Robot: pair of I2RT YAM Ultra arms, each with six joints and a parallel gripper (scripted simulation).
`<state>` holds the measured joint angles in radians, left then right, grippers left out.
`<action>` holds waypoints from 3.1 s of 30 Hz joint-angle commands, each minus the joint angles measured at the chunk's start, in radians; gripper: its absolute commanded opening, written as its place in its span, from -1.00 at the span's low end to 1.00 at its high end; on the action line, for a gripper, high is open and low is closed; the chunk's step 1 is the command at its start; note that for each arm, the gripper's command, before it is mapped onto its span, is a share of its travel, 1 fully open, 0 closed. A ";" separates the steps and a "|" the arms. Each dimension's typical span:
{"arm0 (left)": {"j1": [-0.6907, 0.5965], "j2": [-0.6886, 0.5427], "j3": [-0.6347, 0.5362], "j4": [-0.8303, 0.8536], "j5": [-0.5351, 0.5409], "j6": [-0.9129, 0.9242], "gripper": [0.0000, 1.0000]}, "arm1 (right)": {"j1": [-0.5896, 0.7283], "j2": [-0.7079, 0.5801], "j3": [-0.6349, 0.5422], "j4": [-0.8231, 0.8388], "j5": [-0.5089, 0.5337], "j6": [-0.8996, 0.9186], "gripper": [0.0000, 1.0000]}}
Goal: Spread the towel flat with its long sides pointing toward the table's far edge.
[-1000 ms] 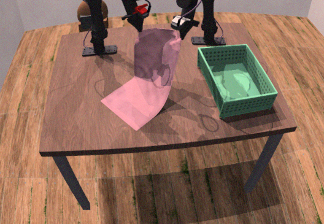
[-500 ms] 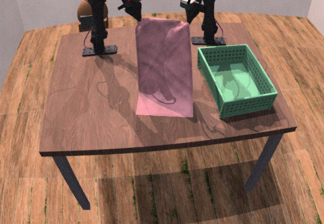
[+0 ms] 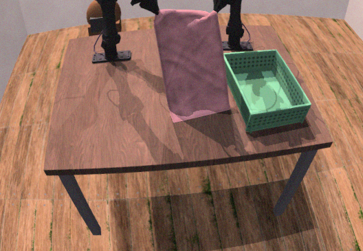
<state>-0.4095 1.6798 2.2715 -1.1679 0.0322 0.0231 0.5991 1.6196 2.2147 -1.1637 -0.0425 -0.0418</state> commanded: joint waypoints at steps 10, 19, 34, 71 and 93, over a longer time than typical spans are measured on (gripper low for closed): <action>0.027 0.045 0.145 0.140 -0.040 -0.029 -1.00 | -0.035 0.095 0.190 0.113 0.042 0.043 -1.00; 0.024 0.063 0.227 0.090 -0.043 -0.030 -1.00 | -0.036 0.147 0.286 0.082 0.048 0.044 -1.00; 0.024 0.066 0.231 0.103 -0.042 -0.029 -1.00 | -0.036 0.140 0.293 0.077 0.048 0.044 -1.00; 0.075 0.198 -0.053 0.828 -0.043 -0.026 -1.00 | -0.200 0.373 0.359 0.412 0.049 0.045 -1.00; 0.088 0.221 -0.303 1.438 -0.044 -0.023 -1.00 | -0.232 0.271 0.021 0.821 0.049 0.045 -1.00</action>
<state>-0.3336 1.9858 1.9610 0.1120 0.0017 0.0010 0.3817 1.9499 2.2612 -0.4583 -0.0105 -0.0013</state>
